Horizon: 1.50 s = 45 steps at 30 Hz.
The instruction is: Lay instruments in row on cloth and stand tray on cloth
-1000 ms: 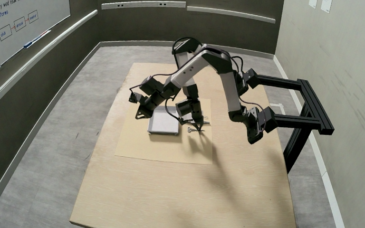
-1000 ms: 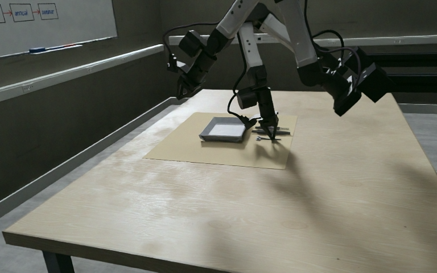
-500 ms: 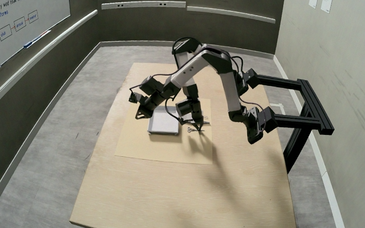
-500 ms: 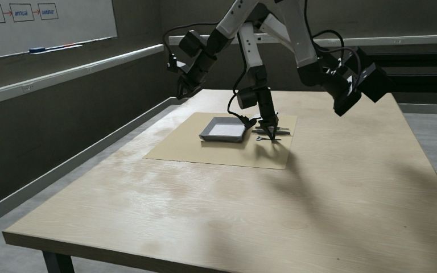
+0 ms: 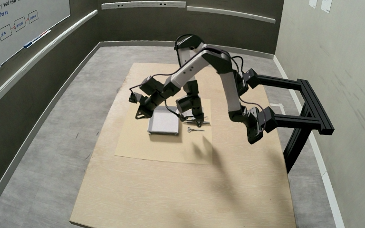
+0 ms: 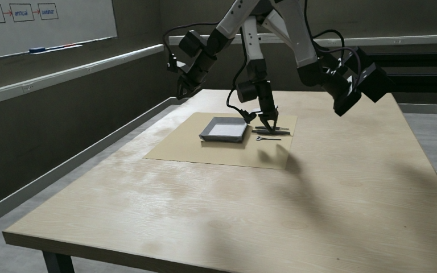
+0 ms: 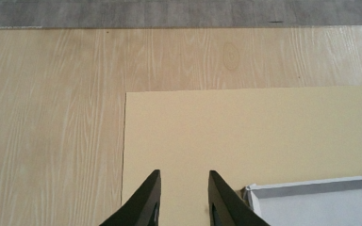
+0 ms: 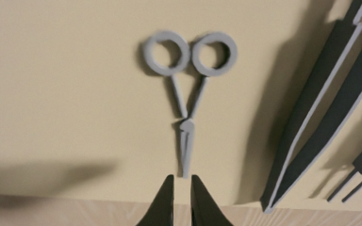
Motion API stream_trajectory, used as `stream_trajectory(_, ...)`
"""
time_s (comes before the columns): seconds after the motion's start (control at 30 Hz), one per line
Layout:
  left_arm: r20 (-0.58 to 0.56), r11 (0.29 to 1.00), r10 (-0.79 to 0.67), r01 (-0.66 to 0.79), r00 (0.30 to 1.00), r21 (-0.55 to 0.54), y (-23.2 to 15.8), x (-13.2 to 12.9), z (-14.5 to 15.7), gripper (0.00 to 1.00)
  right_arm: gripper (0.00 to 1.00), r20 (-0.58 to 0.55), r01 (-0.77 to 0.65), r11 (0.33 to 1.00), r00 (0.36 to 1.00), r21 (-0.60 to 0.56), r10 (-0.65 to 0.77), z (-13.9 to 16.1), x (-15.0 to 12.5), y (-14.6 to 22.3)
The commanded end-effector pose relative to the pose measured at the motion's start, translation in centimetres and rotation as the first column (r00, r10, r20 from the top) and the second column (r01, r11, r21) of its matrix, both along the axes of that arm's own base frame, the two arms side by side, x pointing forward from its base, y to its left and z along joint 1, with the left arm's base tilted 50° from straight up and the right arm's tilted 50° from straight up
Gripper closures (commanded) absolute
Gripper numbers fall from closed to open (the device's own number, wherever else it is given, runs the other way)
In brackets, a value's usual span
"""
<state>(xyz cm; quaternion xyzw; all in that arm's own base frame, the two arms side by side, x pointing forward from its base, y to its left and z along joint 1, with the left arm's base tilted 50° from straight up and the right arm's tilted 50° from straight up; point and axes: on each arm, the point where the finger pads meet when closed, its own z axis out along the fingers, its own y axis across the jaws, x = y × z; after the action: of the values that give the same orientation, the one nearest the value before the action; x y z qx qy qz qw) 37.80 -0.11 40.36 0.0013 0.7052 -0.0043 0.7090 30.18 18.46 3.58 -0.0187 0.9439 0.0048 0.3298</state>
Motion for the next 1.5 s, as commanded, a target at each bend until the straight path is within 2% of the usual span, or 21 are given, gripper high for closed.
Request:
stream_trajectory(0.0,0.072,1.000,-0.008,0.008,0.997,-0.005,-0.1,-0.8,2.7,0.73,0.90,0.024,-0.007,1.000,1.000,0.022,0.006,1.5,-0.2,0.7)
stream_trajectory(0.07,0.072,1.000,-0.008,0.008,0.997,-0.005,-0.1,-0.8,2.7,0.73,0.90,-0.010,0.011,1.000,1.000,-0.014,-0.011,1.1,-2.2,-0.5)
stream_trajectory(0.27,0.072,1.000,-0.008,0.008,0.997,-0.005,-0.1,-0.8,2.7,0.73,0.90,-0.003,0.017,1.000,1.000,-0.004,-0.017,3.3,-3.7,-0.2)
stream_trajectory(0.3,0.072,1.000,-0.008,0.008,0.997,-0.005,-0.1,-0.8,2.7,0.73,0.90,0.006,0.004,1.000,1.000,0.009,-0.004,3.0,-2.9,0.3)
stream_trajectory(0.4,0.072,1.000,-0.008,0.008,0.997,-0.005,-0.1,-0.8,2.7,0.73,0.90,-0.034,0.027,0.999,0.999,-0.039,-0.028,0.8,-3.0,-1.2)
stream_trajectory(0.57,0.072,1.000,-0.008,0.008,0.997,-0.005,-0.1,-0.8,2.7,0.73,0.90,-0.026,0.029,0.999,0.999,-0.030,-0.029,1.2,-2.7,-1.0)
stream_trajectory(0.6,0.072,1.000,-0.008,0.008,0.997,-0.005,-0.1,-0.8,2.7,0.73,0.90,-0.013,0.009,1.000,1.000,-0.009,-0.009,2.1,-2.7,-0.2)
stream_trajectory(0.73,0.072,1.000,-0.008,0.008,0.997,-0.005,-0.1,-0.8,2.7,0.73,0.90,-0.017,0.018,1.000,1.000,-0.012,-0.018,1.8,-2.4,-0.4)
stream_trajectory(0.77,0.072,1.000,-0.008,0.008,0.997,-0.005,-0.1,-0.8,2.7,0.73,0.90,0.049,0.016,0.998,0.999,0.057,-0.019,4.3,-1.4,0.2)
stream_trajectory(1.07,0.072,1.000,-0.008,0.008,0.997,-0.005,-0.1,-0.8,2.7,0.73,0.90,0.125,-0.031,0.991,0.992,0.128,0.015,8.1,2.0,-0.4)
stream_trajectory(1.17,0.072,1.000,-0.008,0.008,0.997,-0.005,-0.1,-0.8,2.7,0.73,0.90,0.118,-0.030,0.992,0.993,0.121,0.015,7.8,2.4,-0.7)
stream_trajectory(1.2,0.072,1.000,-0.008,0.008,0.997,-0.005,-0.1,-0.8,2.7,0.73,0.90,0.158,-0.033,0.989,0.987,0.147,0.010,9.5,2.9,-0.9)
stream_trajectory(1.47,0.072,1.000,-0.008,0.008,0.997,-0.005,-0.1,-0.8,2.7,0.73,0.90,0.273,-0.040,0.981,0.962,0.188,-0.013,14.2,5.8,-3.1)
